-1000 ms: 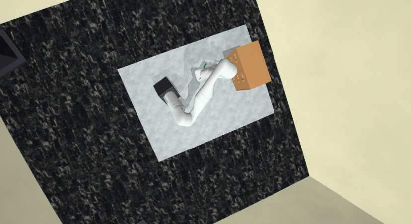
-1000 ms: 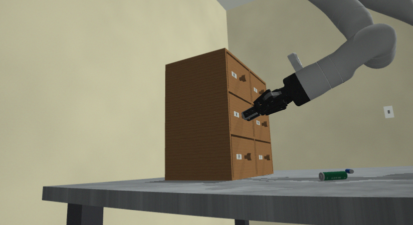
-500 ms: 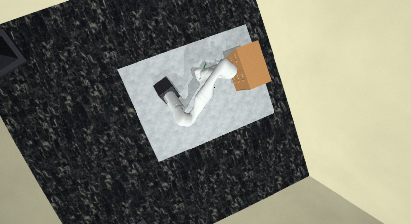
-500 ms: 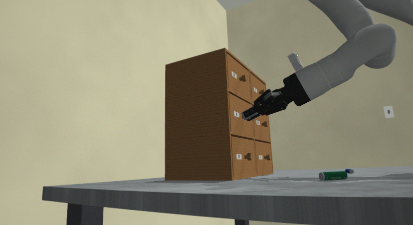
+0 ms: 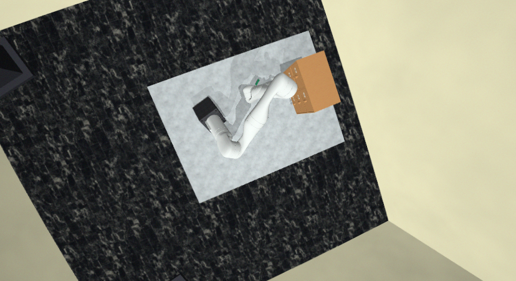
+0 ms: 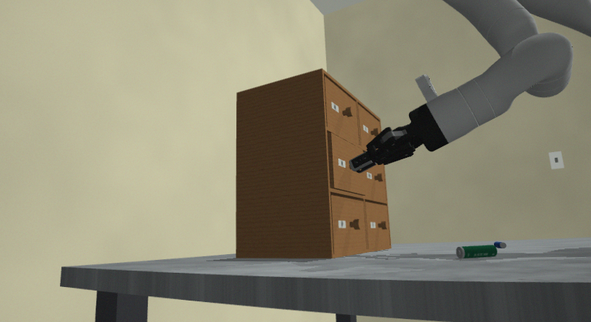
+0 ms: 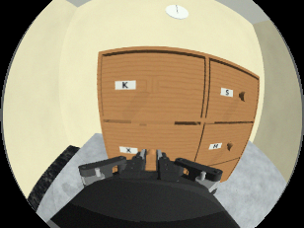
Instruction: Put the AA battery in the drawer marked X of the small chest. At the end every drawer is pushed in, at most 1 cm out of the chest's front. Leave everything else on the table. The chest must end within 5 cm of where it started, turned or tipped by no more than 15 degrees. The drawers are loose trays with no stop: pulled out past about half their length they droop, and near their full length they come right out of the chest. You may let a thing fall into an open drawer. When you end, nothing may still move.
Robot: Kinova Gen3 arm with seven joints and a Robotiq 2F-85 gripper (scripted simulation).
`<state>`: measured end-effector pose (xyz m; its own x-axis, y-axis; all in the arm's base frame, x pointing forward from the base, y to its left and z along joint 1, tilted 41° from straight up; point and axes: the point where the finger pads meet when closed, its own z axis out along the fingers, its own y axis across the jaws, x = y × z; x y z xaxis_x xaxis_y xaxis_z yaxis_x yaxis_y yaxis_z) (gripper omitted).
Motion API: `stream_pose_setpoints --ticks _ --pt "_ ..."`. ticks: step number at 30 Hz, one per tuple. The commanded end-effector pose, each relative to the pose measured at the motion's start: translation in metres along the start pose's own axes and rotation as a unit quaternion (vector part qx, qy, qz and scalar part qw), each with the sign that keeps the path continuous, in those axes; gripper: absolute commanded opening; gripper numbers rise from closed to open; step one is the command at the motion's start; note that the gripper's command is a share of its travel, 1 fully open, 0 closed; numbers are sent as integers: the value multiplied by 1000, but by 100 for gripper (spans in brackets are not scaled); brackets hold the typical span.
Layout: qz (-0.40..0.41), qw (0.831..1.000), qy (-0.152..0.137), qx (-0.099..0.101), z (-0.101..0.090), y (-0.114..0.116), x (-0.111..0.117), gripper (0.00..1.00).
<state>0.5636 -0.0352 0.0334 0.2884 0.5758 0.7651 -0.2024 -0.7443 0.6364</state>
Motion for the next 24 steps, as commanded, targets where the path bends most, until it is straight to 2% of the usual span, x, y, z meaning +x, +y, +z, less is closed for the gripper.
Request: stream_pose_setpoints --ticks 1,24 --pt "-1 1000 1 1 -2 -1 0 13" --pt "-1 1000 1 1 -28 -1 -9 13"
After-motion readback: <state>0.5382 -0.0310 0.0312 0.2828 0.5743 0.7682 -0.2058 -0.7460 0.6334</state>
